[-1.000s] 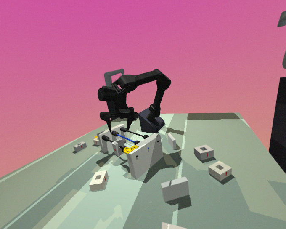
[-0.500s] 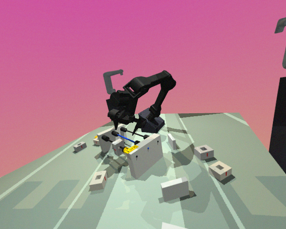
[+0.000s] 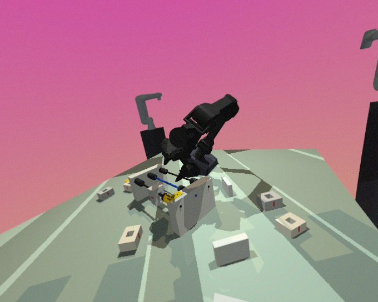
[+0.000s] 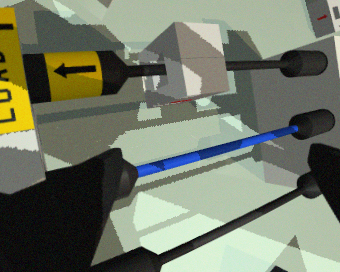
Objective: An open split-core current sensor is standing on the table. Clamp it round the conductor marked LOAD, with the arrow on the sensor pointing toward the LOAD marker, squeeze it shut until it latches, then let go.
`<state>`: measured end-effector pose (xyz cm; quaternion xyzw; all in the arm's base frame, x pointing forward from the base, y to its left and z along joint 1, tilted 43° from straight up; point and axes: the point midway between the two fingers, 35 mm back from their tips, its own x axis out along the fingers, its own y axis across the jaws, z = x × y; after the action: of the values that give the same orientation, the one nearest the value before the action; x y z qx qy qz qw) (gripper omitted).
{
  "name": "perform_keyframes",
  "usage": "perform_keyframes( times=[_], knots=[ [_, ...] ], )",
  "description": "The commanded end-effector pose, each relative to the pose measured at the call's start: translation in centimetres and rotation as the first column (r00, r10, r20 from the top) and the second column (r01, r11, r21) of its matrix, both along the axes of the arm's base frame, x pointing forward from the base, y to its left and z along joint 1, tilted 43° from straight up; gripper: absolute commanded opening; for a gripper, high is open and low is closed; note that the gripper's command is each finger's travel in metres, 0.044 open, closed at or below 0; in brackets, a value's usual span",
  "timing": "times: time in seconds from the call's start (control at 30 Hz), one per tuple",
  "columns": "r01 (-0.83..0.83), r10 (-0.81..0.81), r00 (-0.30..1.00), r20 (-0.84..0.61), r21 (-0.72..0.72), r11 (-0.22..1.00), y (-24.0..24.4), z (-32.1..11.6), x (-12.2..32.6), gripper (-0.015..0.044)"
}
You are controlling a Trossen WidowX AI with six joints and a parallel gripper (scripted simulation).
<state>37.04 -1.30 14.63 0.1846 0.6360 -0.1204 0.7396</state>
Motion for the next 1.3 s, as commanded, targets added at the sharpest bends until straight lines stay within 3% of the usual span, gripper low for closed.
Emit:
perform_keyframes(
  times=[0.0, 0.17, 0.63, 1.13, 1.27],
  knots=[
    [0.648, -0.634, 0.756, 0.163, -0.043, 0.761, 2.3, 4.3, -1.3, 0.044],
    [0.778, -0.762, 0.614, 0.206, 0.009, 0.629, 2.6, 5.2, -1.5, 0.044],
    [0.778, -0.762, 0.613, 0.206, 0.009, 0.628, 2.6, 5.2, -1.5, 0.044],
    [0.749, -0.735, 0.651, 0.189, -0.002, 0.663, 2.6, 4.8, -1.4, 0.044],
    [0.599, -0.59, 0.797, 0.127, -0.042, 0.8, 2.0, 3.6, -1.0, 0.044]
  ],
)
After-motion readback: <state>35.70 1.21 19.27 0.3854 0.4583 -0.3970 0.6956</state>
